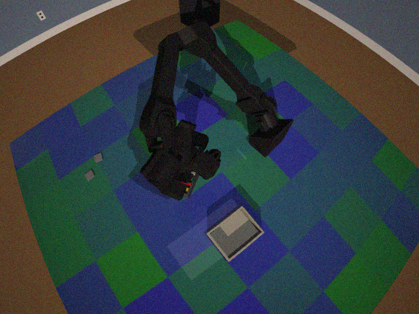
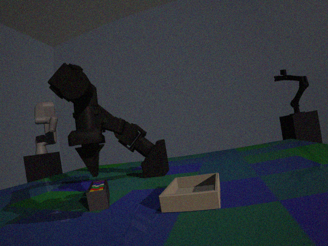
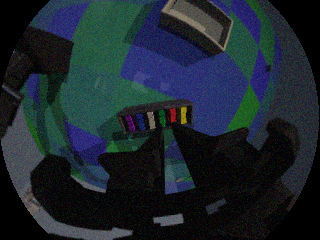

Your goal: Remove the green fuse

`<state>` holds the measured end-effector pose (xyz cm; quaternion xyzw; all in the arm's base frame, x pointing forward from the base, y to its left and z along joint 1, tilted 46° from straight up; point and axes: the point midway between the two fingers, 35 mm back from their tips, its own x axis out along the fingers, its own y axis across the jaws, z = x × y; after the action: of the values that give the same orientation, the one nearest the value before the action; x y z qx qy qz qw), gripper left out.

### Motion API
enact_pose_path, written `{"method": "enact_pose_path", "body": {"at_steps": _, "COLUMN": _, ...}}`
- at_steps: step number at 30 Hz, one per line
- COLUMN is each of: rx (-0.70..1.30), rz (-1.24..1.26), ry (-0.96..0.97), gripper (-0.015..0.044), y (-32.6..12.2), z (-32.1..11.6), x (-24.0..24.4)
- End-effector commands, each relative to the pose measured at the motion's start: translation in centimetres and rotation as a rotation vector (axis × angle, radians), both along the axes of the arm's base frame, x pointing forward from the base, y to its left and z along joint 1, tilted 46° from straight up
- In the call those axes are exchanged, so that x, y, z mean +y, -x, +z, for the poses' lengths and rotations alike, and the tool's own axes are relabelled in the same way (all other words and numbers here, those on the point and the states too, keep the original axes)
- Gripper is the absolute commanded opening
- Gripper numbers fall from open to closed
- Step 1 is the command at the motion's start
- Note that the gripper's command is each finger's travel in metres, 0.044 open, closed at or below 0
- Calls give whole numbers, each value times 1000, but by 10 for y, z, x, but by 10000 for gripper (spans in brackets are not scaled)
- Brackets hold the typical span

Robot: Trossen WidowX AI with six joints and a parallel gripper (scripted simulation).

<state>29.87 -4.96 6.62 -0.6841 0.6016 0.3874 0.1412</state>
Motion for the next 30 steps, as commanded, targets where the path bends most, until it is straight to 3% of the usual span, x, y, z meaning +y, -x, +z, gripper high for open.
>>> {"method": "enact_pose_path", "body": {"at_steps": 1, "rx": 8, "rz": 1, "ry": 3, "gripper": 67, "y": 2, "z": -4, "x": -5}}
{"method": "enact_pose_path", "body": {"at_steps": 30, "rx": 8, "rz": 1, "ry": 5, "gripper": 67, "y": 3, "z": -14, "x": -16}}
